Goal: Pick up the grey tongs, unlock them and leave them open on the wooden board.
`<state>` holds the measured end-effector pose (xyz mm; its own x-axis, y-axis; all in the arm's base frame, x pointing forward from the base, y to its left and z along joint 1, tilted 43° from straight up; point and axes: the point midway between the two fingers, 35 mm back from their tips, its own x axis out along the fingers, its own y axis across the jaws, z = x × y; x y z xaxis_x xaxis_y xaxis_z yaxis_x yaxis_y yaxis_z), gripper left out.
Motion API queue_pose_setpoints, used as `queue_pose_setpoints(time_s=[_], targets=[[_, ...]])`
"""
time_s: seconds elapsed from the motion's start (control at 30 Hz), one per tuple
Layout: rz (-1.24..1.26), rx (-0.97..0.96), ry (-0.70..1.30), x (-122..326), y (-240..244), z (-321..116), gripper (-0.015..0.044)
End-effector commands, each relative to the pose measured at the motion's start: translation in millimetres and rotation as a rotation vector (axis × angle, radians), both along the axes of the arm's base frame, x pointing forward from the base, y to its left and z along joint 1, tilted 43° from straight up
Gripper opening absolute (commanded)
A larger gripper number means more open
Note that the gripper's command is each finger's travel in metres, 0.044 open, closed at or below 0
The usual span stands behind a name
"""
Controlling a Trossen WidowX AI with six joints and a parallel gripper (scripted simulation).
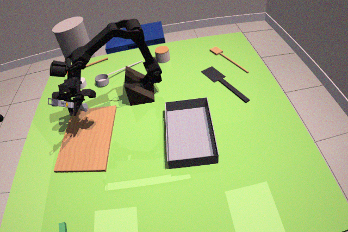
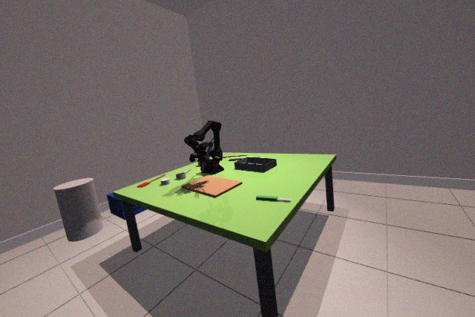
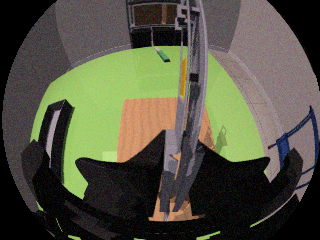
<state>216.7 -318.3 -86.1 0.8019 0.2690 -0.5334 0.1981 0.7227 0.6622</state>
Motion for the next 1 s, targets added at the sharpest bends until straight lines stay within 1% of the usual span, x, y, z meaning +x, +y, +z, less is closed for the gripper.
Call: queue_pose_setpoints(time_s=[0.0,0.47,0.97], targets=[[-0.041,-0.016,-0.065,-3.8,-0.4,7.7,-0.0150],[-0.141,-0.055,-0.270,-21.2,16.5,29.4,-0.0150],[-0.145,-0.057,-0.280,-22.1,17.7,30.7,-0.0150]])
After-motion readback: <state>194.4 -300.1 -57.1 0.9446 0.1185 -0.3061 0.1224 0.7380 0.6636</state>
